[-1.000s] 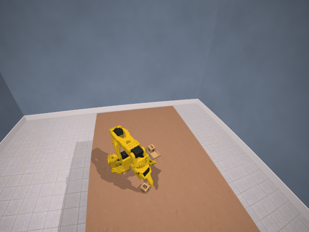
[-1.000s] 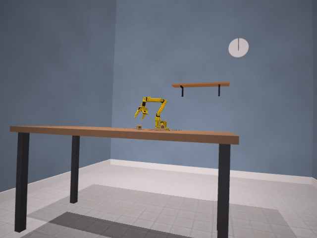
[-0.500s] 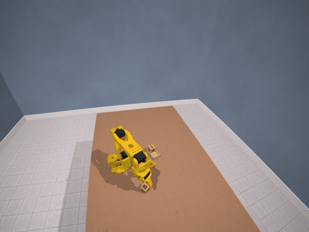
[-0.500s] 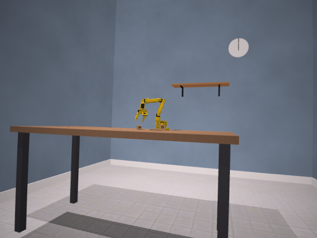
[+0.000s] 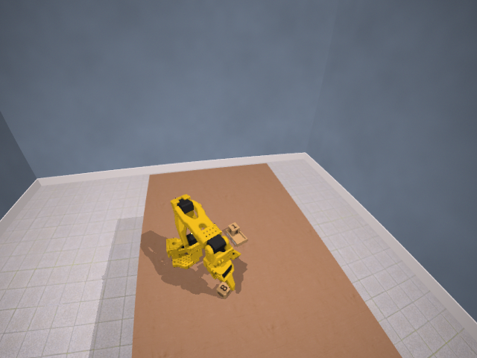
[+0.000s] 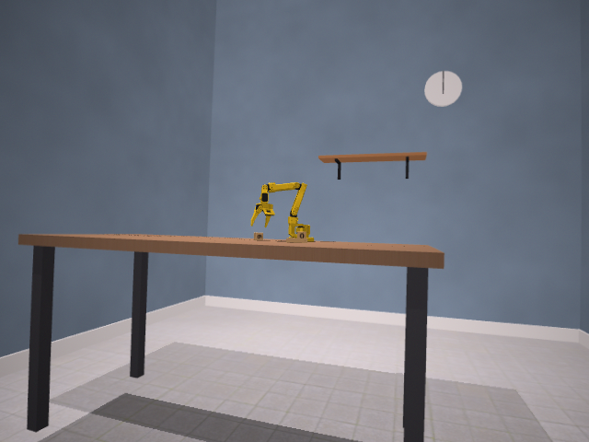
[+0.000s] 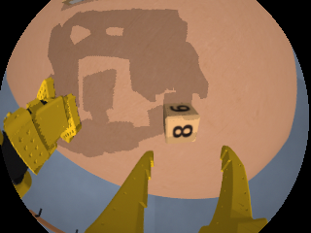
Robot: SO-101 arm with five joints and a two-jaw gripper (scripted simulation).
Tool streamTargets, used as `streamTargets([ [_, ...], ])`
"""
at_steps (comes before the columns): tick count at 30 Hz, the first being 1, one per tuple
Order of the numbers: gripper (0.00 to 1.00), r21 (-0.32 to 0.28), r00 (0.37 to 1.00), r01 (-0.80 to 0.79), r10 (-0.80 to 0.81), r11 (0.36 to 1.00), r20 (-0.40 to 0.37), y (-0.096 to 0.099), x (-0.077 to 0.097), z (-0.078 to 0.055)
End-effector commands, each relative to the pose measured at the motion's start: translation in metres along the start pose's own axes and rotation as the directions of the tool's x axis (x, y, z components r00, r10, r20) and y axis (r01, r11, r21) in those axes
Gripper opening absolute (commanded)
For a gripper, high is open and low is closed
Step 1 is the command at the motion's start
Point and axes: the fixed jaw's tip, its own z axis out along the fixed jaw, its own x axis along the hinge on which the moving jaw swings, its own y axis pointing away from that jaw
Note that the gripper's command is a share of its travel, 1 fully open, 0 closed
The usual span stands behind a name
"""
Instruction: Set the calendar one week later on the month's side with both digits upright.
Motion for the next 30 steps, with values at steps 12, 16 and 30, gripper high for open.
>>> streamTargets([
  [12,0.35,0.011,1.0,0.002,-0.002,1.0,-0.002,-0.0026,0.0016,-0.0005],
  [16,0.35,0.011,1.0,0.002,-0.002,1.0,-0.002,-0.0026,0.0016,-0.0005],
  [30,0.35,0.011,1.0,0.002,-0.002,1.0,-0.002,-0.0036,0.0018,0.0081],
])
